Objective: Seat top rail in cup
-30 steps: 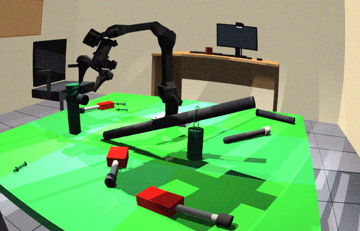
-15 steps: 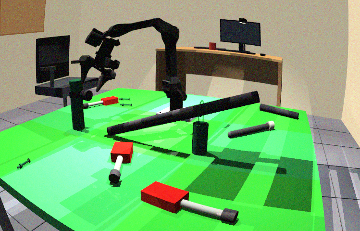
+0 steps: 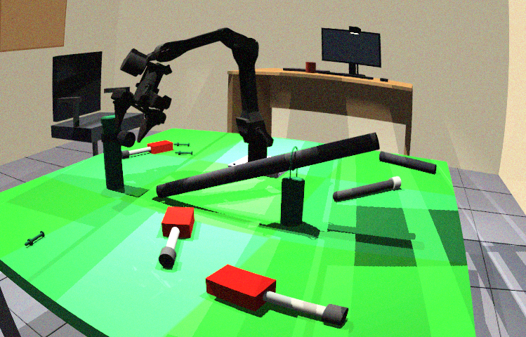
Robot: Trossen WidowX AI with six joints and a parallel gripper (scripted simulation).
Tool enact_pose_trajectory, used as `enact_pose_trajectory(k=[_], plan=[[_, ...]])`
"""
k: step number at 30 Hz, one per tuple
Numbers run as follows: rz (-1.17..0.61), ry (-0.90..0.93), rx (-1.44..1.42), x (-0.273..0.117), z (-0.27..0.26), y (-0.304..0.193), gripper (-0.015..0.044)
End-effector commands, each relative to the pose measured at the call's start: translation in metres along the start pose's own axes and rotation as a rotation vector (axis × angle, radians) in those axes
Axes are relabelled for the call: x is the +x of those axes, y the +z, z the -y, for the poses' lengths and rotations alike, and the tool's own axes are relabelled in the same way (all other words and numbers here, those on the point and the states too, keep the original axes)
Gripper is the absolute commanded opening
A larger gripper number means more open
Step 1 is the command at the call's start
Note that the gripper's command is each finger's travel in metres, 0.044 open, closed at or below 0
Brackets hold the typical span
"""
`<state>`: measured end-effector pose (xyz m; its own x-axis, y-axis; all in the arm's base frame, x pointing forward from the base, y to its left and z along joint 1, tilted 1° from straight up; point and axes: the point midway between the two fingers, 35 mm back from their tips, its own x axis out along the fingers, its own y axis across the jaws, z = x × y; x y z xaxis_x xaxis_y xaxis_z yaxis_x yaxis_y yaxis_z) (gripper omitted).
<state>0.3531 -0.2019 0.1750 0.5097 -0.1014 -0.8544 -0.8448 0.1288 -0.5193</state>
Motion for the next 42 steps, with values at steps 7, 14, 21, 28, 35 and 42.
enact_pose_trajectory(k=[7, 14, 21, 28, 35, 42], plan=[[0.001, 0.013, 0.007, 0.021, -0.004, 0.001, 0.0440], [0.001, 0.013, 0.007, 0.032, -0.005, 0.001, 0.0440], [0.001, 0.012, 0.007, 0.038, -0.006, 0.001, 0.0440], [0.001, 0.012, 0.007, 0.038, -0.006, 0.001, 0.0309], [0.001, 0.012, 0.007, 0.038, -0.006, 0.001, 0.0125], [0.010, 0.012, -0.008, 0.037, -0.007, 0.001, 0.0000]])
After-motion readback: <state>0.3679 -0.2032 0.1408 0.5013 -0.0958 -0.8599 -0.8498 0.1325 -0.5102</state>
